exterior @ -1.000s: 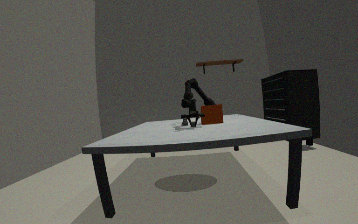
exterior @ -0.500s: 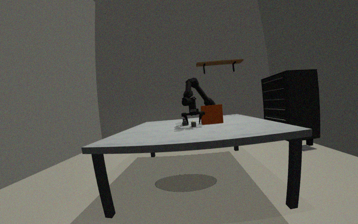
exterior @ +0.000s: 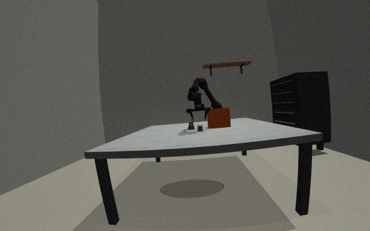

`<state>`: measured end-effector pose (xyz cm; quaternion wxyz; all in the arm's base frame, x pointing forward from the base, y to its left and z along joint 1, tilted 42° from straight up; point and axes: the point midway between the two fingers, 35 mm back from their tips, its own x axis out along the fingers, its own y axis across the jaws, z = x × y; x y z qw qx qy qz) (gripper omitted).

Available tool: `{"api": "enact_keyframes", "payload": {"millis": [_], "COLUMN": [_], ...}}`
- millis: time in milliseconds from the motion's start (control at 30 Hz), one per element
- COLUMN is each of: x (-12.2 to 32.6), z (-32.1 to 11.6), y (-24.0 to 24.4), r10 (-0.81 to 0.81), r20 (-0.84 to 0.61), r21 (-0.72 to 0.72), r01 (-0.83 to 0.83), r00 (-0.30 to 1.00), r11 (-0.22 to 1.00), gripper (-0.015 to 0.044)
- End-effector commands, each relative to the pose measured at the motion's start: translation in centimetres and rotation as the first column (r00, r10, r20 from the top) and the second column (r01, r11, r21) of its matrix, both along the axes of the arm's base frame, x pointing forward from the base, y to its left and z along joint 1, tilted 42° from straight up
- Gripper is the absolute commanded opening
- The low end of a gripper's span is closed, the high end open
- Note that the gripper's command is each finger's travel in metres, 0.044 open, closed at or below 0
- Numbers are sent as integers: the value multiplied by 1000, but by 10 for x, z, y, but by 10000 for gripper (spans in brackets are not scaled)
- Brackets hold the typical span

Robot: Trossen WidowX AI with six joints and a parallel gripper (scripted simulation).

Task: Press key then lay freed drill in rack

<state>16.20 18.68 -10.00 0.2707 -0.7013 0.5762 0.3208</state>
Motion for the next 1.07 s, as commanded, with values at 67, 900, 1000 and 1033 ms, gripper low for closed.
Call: {"api": "enact_keyframes", "payload": {"millis": [67, 900, 1000, 1033], "x": [10, -43, -60, -66], "z": [17, 265, 311, 326], "y": [40, 239, 248, 250], "r10": [-16, -512, -562, -573], "r20": [145, 228, 118, 76], "r21": [151, 967, 992, 993], "r01": [-6, -133, -121, -114], "r00": [989, 828, 819, 816], "r11": [989, 215, 33, -29], "gripper": [440, 440, 440, 440]}}
